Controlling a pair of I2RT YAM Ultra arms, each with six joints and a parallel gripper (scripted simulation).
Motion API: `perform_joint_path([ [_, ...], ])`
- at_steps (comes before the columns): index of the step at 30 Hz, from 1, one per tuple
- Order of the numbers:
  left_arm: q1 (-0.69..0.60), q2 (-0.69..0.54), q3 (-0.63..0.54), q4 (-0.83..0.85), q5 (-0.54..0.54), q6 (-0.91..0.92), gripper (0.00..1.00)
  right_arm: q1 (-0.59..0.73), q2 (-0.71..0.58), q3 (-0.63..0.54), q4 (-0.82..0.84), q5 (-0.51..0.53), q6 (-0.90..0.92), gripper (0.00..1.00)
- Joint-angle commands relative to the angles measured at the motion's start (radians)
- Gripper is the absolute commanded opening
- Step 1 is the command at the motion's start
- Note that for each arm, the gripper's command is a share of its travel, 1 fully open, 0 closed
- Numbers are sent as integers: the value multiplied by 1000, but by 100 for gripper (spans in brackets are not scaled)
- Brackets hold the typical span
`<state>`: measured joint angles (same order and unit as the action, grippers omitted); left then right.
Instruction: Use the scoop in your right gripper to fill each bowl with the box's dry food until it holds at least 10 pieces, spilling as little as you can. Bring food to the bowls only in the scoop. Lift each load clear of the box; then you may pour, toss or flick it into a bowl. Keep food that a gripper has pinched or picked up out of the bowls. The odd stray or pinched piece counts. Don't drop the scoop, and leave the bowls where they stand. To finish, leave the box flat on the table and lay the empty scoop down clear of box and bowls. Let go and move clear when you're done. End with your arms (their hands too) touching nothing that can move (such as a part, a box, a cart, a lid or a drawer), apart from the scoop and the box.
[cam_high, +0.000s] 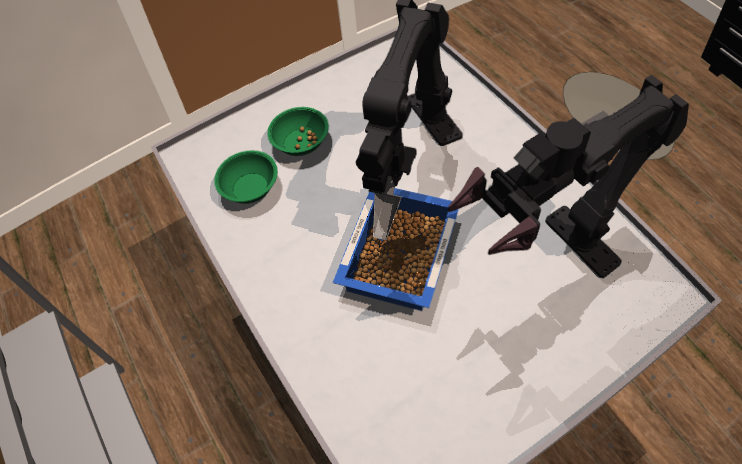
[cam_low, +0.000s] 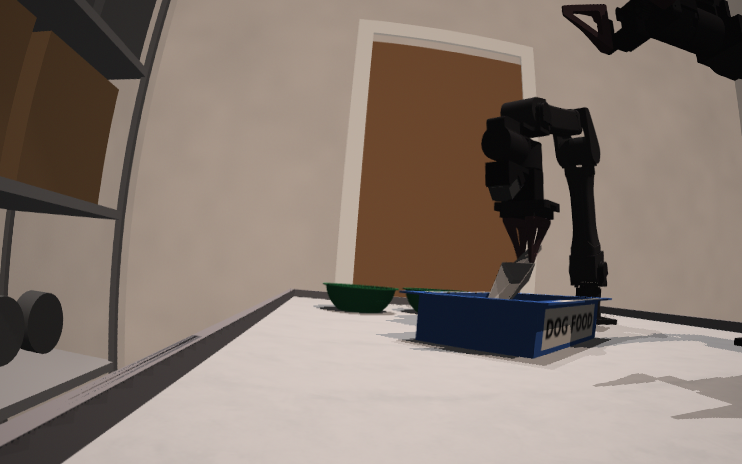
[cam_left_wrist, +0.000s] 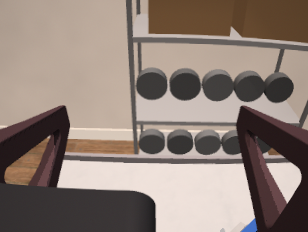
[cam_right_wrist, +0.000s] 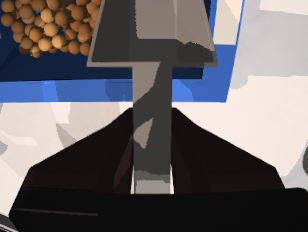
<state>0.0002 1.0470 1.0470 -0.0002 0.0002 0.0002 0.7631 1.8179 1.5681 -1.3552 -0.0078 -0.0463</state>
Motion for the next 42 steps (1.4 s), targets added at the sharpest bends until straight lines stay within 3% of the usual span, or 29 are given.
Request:
perform_joint_path([
  [1, 0, -10, 16, 7, 0, 0, 100, 1, -19, 40, 3, -6, -2, 0],
  [2, 0, -10, 16, 7, 0, 0, 100, 2, -36, 46, 8, -7, -3, 0],
  [3, 0, -10, 16, 7, 0, 0, 100, -5, -46, -36, 34, -5, -6, 0],
  [11, 0, -10, 16, 7, 0, 0, 100, -13, -107, -118, 70, 4, -8, 0],
  [15, 0, -10, 16, 7, 0, 0, 100, -2, -107, -56, 56, -2, -7, 0],
  [20, 0, -10, 16, 7, 0, 0, 100, -3, -111, -135, 70, -2, -8, 0],
  [25, 0, -10, 16, 7, 0, 0, 100, 3, -59, -68, 80, -5, -3, 0],
  [30, 0, -10, 16, 7, 0, 0, 100, 12, -59, -150, 99, -3, -1, 0],
  [32, 0, -10, 16, 7, 0, 0, 100, 2, -57, -109, 96, -4, -1, 0],
  [38, 0, -10, 16, 7, 0, 0, 100, 7, -70, -146, 121, -1, 3, 0],
  [42, 0, -10, 16, 7, 0, 0, 100, 6, -65, -91, 113, -2, 0, 0],
])
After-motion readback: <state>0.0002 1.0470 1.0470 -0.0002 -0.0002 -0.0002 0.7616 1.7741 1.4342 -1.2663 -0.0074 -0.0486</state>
